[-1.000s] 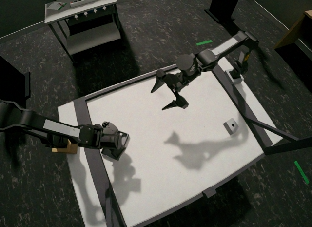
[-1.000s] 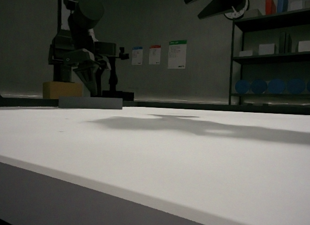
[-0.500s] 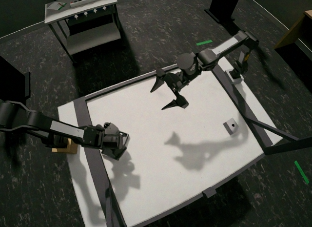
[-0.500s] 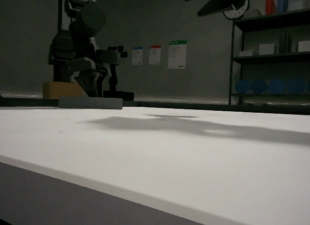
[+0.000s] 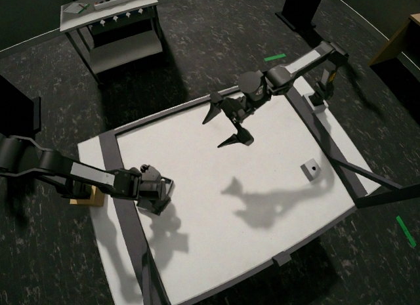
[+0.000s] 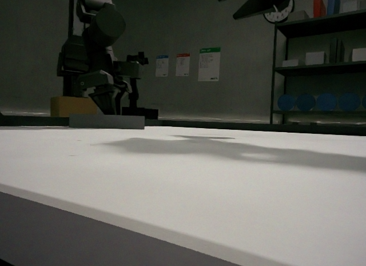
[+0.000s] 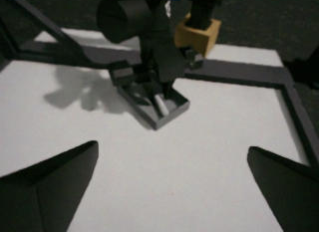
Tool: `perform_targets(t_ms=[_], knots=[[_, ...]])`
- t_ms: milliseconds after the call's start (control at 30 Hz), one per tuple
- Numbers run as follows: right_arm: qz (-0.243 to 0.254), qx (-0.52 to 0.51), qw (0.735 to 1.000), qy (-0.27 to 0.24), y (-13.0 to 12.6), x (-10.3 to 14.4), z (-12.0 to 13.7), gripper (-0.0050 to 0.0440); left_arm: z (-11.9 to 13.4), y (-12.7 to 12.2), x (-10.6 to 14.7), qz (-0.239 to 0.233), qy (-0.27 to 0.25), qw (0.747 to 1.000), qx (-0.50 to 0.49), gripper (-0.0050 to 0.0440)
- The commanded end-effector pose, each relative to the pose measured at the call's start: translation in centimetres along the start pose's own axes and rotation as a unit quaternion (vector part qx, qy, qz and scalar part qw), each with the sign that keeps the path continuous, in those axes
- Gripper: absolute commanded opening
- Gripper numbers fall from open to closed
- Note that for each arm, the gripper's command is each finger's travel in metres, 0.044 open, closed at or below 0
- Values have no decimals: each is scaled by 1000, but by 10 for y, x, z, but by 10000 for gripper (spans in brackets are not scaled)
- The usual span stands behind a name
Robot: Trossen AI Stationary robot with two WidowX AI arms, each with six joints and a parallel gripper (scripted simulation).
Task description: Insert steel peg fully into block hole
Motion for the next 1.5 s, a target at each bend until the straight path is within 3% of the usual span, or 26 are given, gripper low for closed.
perform_targets(t_ms=[0, 267, 500, 567, 833, 1033, 1267, 1467], knots=[[0, 1, 1000, -21, 1, 12, -17, 440, -2, -2, 2, 6, -3, 1000, 1, 120], [0, 1, 1000, -21, 1, 12, -17, 440, -2, -2, 2, 6, -3, 1000, 1, 60], [0, 1, 1000, -21, 1, 12, -17, 440, -2, -2, 2, 6, -3, 1000, 1, 40], [0, 1, 1000, -21, 1, 12, -17, 440, -2, -2, 3, 7, -2, 1000, 0, 0], [0, 1, 1000, -21, 1, 12, -17, 440, -17, -5, 48, 14, -8, 1000, 2, -3], [0, 1, 1000, -21, 1, 12, -17, 440, -18, -5, 53, 14, -8, 1000, 2, -5], [4, -1, 1000, -21, -7, 52, -19, 440, -17, -5, 51, 12, -7, 1000, 2, -50], [13, -6, 1000, -16, -17, 123, -7, 440, -15, -2, 48, 7, -3, 1000, 1, -50]])
Point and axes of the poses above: on each arm, the point midway between the two fingers, 35 mm back from their tips, its own x axis back along the fingers, its own y axis across the jaws, z = x × y, the point moved 4 cm from there along x, back along the fingers, and after that the axes turned 1 degree about x, right-handed, at the moved point
